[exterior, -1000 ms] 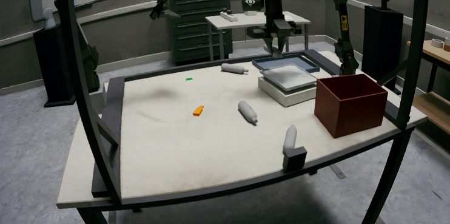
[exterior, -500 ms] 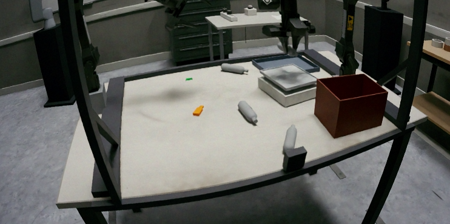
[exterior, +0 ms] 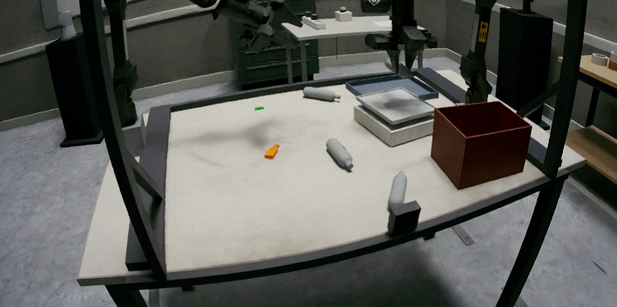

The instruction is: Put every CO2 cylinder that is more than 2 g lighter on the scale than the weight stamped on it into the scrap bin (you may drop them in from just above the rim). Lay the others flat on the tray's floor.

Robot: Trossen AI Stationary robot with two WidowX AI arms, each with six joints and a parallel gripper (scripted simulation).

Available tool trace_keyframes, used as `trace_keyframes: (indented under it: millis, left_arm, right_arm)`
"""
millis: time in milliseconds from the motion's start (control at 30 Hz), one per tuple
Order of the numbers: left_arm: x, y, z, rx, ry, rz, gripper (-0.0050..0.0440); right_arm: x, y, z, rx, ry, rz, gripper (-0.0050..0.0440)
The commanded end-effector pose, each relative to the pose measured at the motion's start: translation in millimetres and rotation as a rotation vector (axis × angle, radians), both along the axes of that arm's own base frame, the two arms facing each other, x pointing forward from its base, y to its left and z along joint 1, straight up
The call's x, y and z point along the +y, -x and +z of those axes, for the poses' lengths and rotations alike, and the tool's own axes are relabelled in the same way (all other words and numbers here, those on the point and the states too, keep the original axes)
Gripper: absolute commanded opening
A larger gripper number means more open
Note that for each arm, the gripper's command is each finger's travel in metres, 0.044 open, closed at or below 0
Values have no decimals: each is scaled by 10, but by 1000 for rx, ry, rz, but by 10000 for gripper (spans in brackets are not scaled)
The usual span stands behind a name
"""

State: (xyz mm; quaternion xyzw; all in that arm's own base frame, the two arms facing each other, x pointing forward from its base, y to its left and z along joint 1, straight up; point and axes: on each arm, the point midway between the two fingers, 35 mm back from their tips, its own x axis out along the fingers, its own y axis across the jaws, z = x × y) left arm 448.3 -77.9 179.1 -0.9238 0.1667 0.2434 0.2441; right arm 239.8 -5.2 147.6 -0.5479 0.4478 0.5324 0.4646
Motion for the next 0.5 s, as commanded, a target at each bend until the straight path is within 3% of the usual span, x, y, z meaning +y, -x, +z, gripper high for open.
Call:
trace_keyframes:
  millis: [0,167,467]
  left_arm:
    - [-87,-73,-63,4,145,90,440]
    - [-180,-139,-176,29,318,189,440]
    - [-223,-173,-244,44,391,229,440]
  right_arm:
    - [-6,-3,91,-106,-5,-46,-50]
    - [-3,-9,91,-242,-9,-124,-50]
    - [1,0,59,-332,-16,-184,-50]
